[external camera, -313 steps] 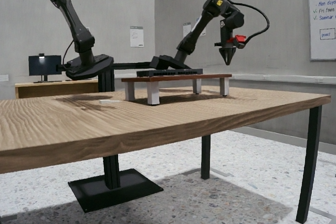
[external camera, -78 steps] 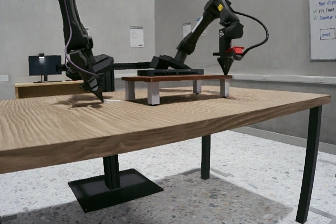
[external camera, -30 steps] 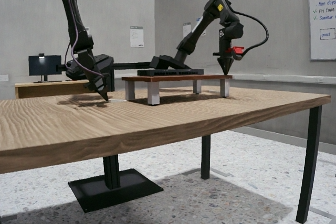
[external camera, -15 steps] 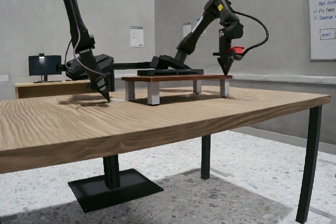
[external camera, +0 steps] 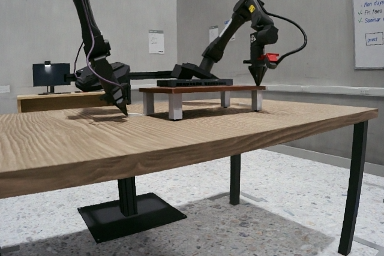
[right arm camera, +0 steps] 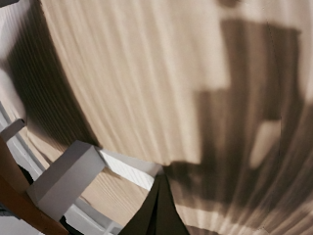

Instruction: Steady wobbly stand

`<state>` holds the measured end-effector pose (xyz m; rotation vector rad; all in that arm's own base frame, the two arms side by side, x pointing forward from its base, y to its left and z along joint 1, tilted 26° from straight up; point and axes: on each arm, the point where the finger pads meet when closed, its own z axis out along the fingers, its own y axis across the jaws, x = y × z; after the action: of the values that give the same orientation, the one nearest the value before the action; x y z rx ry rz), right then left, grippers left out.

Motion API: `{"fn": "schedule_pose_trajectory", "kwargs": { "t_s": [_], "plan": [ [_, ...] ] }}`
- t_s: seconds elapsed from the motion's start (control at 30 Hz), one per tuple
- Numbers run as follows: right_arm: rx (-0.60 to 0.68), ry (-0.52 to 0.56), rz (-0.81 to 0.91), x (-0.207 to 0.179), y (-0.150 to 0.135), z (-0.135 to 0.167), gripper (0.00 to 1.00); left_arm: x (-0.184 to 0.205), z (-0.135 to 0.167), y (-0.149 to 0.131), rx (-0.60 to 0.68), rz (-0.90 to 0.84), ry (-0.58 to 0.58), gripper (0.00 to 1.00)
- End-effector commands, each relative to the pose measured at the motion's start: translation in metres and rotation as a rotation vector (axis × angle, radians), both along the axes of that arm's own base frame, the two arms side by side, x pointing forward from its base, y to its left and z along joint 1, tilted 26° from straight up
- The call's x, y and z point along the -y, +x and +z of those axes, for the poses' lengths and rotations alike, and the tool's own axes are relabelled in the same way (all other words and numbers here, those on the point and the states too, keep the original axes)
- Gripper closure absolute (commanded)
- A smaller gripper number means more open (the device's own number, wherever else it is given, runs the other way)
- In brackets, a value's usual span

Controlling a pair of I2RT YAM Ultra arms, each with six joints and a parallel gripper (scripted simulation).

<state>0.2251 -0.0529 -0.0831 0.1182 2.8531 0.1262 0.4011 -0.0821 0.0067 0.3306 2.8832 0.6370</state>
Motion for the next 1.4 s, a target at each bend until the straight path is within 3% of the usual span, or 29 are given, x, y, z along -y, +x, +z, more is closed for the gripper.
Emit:
{"fn": "schedule_pose_trajectory", "kwargs": {
  "t_s": [0.0,0.13,0.23,0.37,0.53,0.7,0.87,0.97,1.1,1.2,1.27,1.37],
  "plan": [
    [0.032,0.003,0.016,-0.004,0.007,0.003,1.0,0.012,0.001,0.008,0.024,-0.02,-0.02,1.0],
    [-0.025,0.018,0.006,-0.012,-0.013,-0.009,1.0,0.012,0.001,0.008,0.024,-0.02,-0.02,1.0],
    [0.023,-0.01,0.004,-0.005,0.006,0.0,1.0,0.012,0.001,0.008,0.024,-0.02,-0.02,1.0],
    [-0.029,0.011,0.004,-0.014,-0.013,-0.011,1.0,0.012,0.001,0.008,0.024,-0.02,-0.02,1.0],
    [0.04,0.002,0.015,-0.011,0.009,0.002,1.0,0.012,0.001,0.008,0.024,-0.02,-0.02,1.0],
    [-0.018,0.014,0.006,-0.017,-0.009,-0.01,1.0,0.012,0.001,0.008,0.024,-0.02,-0.02,1.0],
    [0.02,0.0,0.006,-0.016,0.004,-0.003,1.0,0.012,0.001,0.008,0.024,-0.02,-0.02,1.0],
    [-0.029,0.012,0.005,-0.021,-0.012,-0.013,1.0,0.012,0.001,0.008,0.024,-0.02,-0.02,1.0],
    [0.034,0.005,0.017,-0.019,0.008,-0.001,1.0,0.012,0.001,0.008,0.024,-0.02,-0.02,1.0],
    [0.02,-0.005,0.003,-0.017,0.007,-0.005,1.0,0.012,0.001,0.008,0.024,-0.02,-0.02,1.0],
    [-0.026,0.016,0.005,-0.025,-0.011,-0.014,1.0,0.012,0.001,0.008,0.024,-0.02,-0.02,1.0],
    [0.026,-0.002,0.005,-0.02,0.011,-0.005,1.0,0.012,0.001,0.008,0.024,-0.02,-0.02,1.0]
  ]
}}
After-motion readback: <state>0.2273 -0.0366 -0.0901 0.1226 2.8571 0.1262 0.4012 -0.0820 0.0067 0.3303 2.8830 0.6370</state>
